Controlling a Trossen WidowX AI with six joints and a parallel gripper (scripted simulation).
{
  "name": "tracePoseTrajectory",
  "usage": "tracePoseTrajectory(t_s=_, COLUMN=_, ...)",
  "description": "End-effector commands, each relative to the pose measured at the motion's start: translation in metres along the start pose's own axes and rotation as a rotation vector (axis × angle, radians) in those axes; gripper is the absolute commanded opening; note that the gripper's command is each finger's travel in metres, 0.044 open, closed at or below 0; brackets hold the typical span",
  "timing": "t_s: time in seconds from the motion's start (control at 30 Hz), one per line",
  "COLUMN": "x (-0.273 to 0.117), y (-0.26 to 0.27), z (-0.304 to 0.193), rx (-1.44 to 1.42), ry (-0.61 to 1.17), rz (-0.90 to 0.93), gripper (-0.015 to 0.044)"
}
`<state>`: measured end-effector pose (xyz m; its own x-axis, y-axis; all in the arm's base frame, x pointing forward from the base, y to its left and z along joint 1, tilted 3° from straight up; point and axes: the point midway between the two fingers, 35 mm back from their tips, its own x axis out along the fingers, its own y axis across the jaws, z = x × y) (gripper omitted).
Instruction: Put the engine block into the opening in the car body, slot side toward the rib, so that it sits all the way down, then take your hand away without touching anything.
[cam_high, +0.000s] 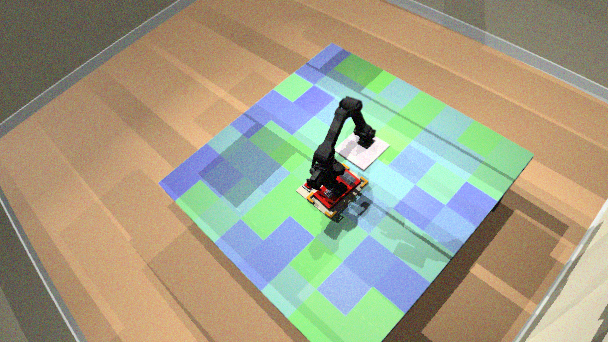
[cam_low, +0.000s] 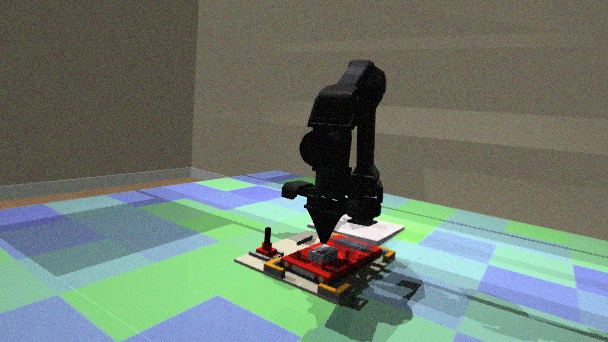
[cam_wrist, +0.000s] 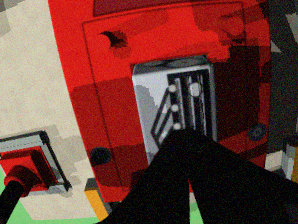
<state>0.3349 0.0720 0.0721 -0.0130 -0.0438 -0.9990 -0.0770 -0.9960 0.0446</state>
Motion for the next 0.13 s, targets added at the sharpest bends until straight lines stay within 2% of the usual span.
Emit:
tracePoseTrajectory(t_s=0.0, x=-0.0002, y=-0.0006, z=0.0005, rx=-0.004, ry=-0.003, rz=-0.005, gripper=0.0000)
tracePoseTrajectory(t_s=0.1, x=-0.0002, y=-0.0006, z=0.0005, rx=-0.004, ry=-0.003, rz=-0.005, gripper=0.0079)
